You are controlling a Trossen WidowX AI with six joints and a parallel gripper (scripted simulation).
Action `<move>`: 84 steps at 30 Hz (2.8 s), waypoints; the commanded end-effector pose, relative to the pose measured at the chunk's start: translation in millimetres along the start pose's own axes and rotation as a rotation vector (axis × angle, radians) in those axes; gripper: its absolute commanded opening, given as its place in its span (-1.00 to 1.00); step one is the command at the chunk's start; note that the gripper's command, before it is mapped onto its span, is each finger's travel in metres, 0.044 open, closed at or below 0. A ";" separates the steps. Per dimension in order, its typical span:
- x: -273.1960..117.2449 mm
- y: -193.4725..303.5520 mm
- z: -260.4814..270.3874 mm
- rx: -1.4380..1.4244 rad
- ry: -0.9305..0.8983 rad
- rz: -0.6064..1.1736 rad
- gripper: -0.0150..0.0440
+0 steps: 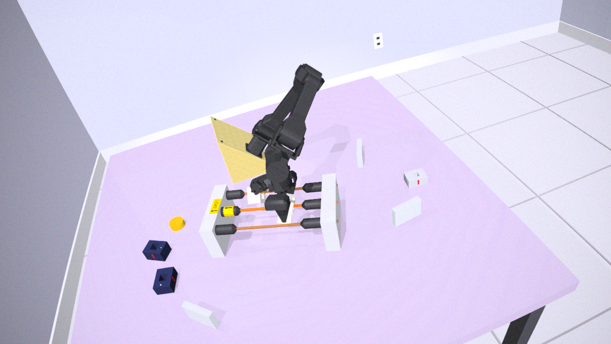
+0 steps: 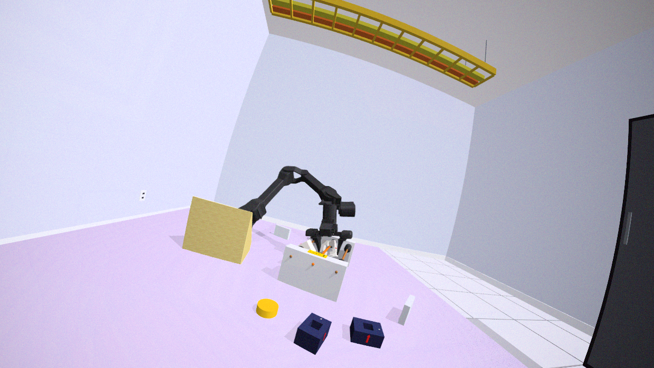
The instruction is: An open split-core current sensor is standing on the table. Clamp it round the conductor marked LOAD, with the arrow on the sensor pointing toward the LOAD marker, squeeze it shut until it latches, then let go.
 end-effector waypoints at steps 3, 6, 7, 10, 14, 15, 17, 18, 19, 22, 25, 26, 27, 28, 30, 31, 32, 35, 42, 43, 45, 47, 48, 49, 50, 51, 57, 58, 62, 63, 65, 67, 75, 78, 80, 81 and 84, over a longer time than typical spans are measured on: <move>-1.0 0.9 0.6 -0.002 -0.004 0.004 -0.49; -1.0 0.9 0.6 -0.002 -0.004 0.004 -0.49; -1.0 0.9 0.6 -0.002 -0.004 0.004 -0.49; -1.0 0.9 0.6 -0.002 -0.004 0.004 -0.49; -1.0 0.9 0.6 -0.002 -0.004 0.004 -0.49; -1.0 0.9 0.6 -0.002 -0.004 0.004 -0.49; -1.0 0.9 0.6 -0.002 -0.004 0.004 -0.49; -1.0 0.9 0.6 -0.002 -0.004 0.004 -0.49; -1.0 0.9 0.6 -0.002 -0.004 0.004 -0.49; -1.0 0.9 0.6 -0.002 -0.004 0.004 -0.49; -1.0 0.9 0.6 -0.002 -0.004 0.004 -0.49; -1.0 0.9 0.6 -0.002 -0.004 0.004 -0.49; -1.0 0.9 0.6 -0.002 -0.004 0.004 -0.49; -1.0 0.9 0.6 -0.002 -0.004 0.004 -0.49; -1.0 0.9 0.6 -0.002 -0.004 0.004 -0.49; 0.0 0.0 0.0 0.000 0.000 0.000 -0.40; 0.0 0.0 0.0 0.000 0.000 0.000 -0.31; 0.0 0.0 0.0 0.000 0.000 0.000 -0.05; 0.0 0.0 0.0 0.000 0.000 0.000 0.58; 0.0 0.0 0.0 0.000 0.000 0.000 0.67; 0.0 0.0 0.0 0.000 0.000 0.000 0.84; -3.0 0.6 -0.4 -0.002 -0.028 -0.002 1.00; -6.9 1.3 -1.0 -0.003 -0.063 -0.004 1.00; -11.9 2.3 -1.9 -0.006 -0.109 -0.005 1.00; -17.0 3.3 -3.0 -0.008 -0.155 -0.005 1.00; -20.8 4.1 -4.0 -0.009 -0.191 -0.005 1.00; -19.5 4.8 -3.6 -0.010 -0.211 -0.004 1.00; -18.1 4.9 -3.3 -0.010 -0.211 -0.004 1.00; -12.0 5.3 -1.7 -0.010 -0.210 -0.003 1.00; -10.4 5.5 -1.4 -0.010 -0.209 -0.003 1.00; -7.3 5.7 -0.7 -0.010 -0.209 -0.002 1.00; -4.2 5.9 0.0 -0.011 -0.208 -0.002 1.00; 4.9 6.2 1.4 -0.010 -0.256 -0.011 1.00; 7.7 6.2 2.0 -0.010 -0.313 -0.019 1.00; 7.1 6.5 3.6 -0.009 -0.349 -0.022 1.00; 5.4 6.0 4.8 -0.008 -0.361 -0.022 1.00; 3.1 4.9 6.4 -0.008 -0.368 -0.022 1.00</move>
Point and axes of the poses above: the point midway between the two fingers, 35 mm back from their tips, its own x axis out along the fingers, its own z axis across the jaws, y = z × x, the point moved 1 cm from there along -x, back along the fingers, and after that the axes turned 8 degrees about -x, right-handed, at the moved point
